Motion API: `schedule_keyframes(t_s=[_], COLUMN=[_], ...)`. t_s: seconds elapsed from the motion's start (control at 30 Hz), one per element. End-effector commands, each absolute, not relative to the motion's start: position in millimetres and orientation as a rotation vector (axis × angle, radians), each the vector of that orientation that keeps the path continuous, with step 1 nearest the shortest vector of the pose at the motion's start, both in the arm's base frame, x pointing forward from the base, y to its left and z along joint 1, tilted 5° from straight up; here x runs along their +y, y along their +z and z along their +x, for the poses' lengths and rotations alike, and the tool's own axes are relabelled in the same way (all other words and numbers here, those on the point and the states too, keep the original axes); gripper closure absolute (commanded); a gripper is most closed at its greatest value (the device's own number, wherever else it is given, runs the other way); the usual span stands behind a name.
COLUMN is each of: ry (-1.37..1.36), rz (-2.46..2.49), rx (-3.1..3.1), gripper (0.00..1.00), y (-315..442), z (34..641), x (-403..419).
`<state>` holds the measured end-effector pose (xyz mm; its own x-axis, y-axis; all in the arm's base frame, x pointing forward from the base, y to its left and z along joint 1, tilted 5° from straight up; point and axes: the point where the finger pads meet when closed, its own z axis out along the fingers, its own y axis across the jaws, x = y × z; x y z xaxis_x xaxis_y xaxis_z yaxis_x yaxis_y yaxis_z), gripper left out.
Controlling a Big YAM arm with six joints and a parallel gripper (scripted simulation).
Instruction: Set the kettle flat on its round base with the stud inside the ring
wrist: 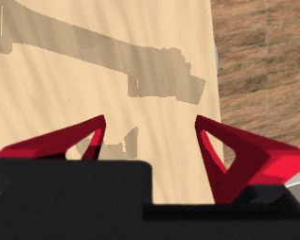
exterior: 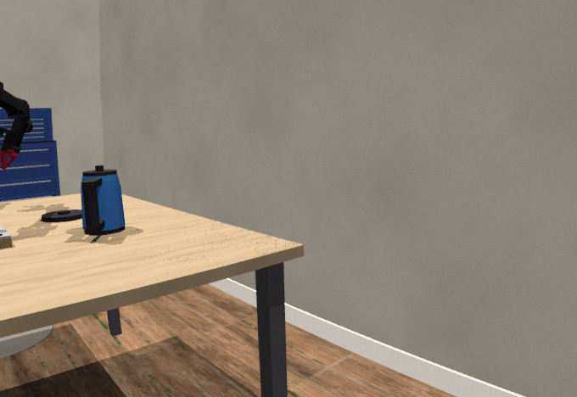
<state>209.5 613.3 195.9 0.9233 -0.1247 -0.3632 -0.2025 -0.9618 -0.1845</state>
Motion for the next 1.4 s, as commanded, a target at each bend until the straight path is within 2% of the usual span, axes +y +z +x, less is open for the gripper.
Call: schedule_keyframes(t_s=[0.0,0.53,0.57,1.1,1.13,1.23,1.37], ry=[0.511,0.511,0.493,0.459,0.422,0.439,0.402], rz=[-2.852,-2.852,-2.823,-2.789,-2.739,-2.767,-2.719], rx=[0.241,0.241,0.229,0.325,0.309,0.388,0.467], gripper=[0.0,0.0,0.26,0.26,0.26,0.26,0.26], y=[203.6,203.6,220.4,229.1,254.6,231.8,243.9], z=[209.7,209.7,211.5,230.9,236.0,243.4,262.9], x=[614.2,614.2,619.3,606.9,618.3,601.7,597.6])
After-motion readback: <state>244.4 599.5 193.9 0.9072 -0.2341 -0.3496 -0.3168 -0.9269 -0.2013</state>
